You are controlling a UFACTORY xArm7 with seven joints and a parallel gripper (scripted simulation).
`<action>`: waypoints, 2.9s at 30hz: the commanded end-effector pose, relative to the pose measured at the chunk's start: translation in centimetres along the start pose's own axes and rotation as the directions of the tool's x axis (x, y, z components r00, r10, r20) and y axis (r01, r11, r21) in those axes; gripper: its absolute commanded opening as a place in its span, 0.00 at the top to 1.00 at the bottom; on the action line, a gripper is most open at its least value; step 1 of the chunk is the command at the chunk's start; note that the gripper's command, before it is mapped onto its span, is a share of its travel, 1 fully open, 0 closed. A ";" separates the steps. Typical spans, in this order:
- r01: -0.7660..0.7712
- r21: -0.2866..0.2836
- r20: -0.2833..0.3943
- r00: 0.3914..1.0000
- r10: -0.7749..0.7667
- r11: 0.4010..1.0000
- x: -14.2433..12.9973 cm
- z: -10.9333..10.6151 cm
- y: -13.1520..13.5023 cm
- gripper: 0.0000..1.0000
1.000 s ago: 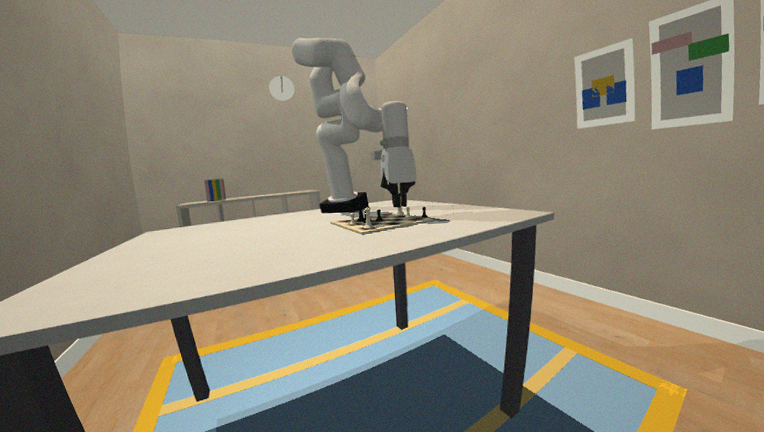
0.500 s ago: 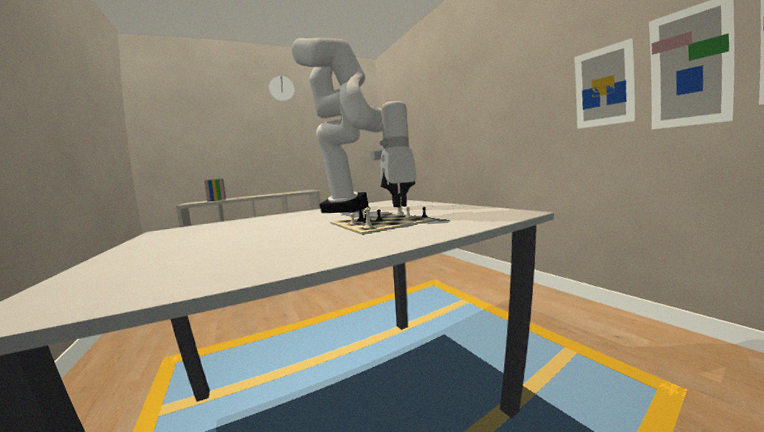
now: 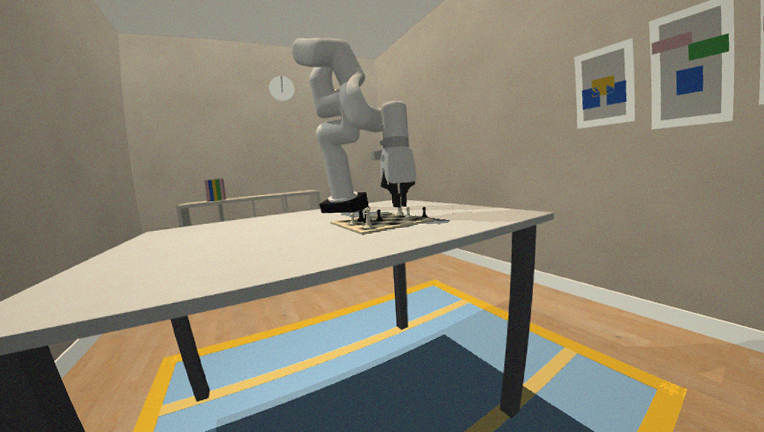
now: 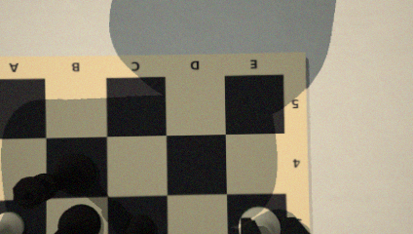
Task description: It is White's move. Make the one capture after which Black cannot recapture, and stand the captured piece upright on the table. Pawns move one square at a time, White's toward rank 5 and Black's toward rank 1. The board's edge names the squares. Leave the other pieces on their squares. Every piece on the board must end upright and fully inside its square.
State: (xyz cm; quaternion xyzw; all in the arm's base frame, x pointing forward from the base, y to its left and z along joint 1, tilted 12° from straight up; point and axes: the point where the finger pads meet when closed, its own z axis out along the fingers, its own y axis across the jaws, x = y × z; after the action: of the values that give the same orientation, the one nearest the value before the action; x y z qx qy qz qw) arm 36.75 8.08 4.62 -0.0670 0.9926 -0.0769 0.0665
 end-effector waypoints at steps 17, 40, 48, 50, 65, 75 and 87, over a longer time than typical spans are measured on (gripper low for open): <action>0.000 0.000 0.003 1.000 0.000 1.000 -0.1 -0.1 0.0 1.00; 0.000 0.000 0.003 1.000 0.000 1.000 -0.1 0.3 0.0 1.00; 0.000 0.000 0.003 1.000 0.000 1.000 -0.1 0.3 0.0 1.00; 0.000 0.000 0.003 1.000 0.000 1.000 -0.1 0.3 0.0 1.00; 0.000 0.000 0.003 1.000 0.000 1.000 -0.1 0.3 0.0 1.00; 0.000 0.000 0.003 1.000 0.000 1.000 -0.1 0.3 0.0 1.00; 0.000 0.000 0.003 1.000 0.000 1.000 -0.1 0.3 0.0 0.74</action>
State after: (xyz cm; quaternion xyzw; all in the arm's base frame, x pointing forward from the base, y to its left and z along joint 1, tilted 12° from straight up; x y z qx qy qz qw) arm 36.82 8.02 4.25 -0.0670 0.9926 -0.0769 0.0665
